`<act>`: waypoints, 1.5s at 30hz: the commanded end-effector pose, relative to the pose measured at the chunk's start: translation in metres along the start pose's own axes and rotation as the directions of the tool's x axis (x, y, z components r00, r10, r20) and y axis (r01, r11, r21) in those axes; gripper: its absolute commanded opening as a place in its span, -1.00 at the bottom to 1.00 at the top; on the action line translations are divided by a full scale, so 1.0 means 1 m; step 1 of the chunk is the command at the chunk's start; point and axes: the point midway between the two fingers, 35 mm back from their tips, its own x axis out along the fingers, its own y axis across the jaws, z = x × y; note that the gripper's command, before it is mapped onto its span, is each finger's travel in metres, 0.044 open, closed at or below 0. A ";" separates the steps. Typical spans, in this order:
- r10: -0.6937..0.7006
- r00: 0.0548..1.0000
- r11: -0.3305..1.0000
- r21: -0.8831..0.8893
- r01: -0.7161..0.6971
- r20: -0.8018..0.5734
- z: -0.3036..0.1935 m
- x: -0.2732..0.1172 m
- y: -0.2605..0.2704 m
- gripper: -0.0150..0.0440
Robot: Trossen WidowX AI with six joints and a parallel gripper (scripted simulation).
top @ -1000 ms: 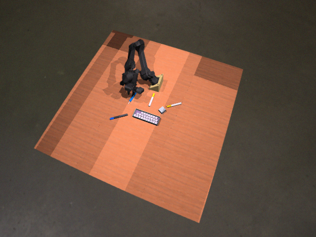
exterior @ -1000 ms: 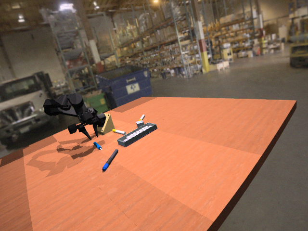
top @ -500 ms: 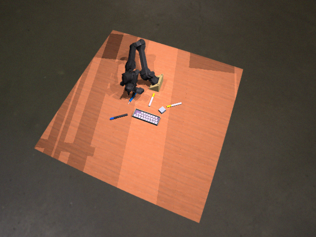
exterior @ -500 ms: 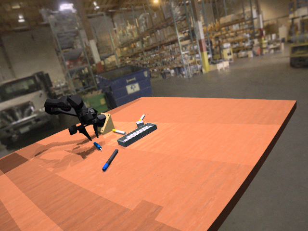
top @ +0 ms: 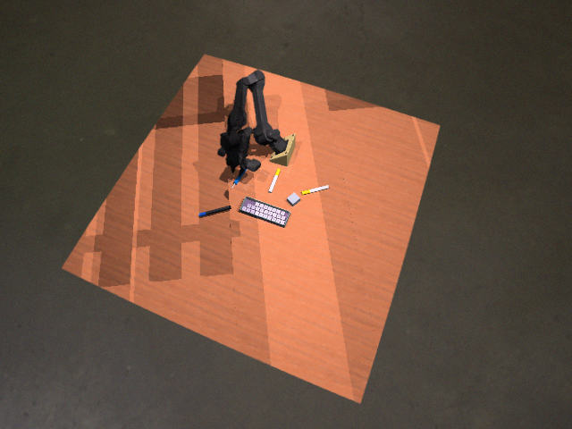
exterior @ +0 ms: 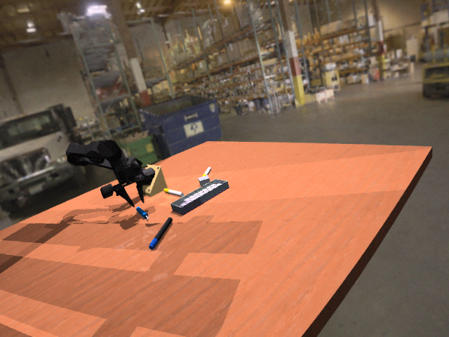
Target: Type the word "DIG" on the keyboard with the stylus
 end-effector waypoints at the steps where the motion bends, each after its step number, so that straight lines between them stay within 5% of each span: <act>1: 0.005 1.000 1.000 -0.012 -0.005 -0.005 -0.004 0.002 0.003 0.02; 45: 0.004 1.000 1.000 -0.012 -0.004 -0.004 -0.012 0.018 0.003 0.02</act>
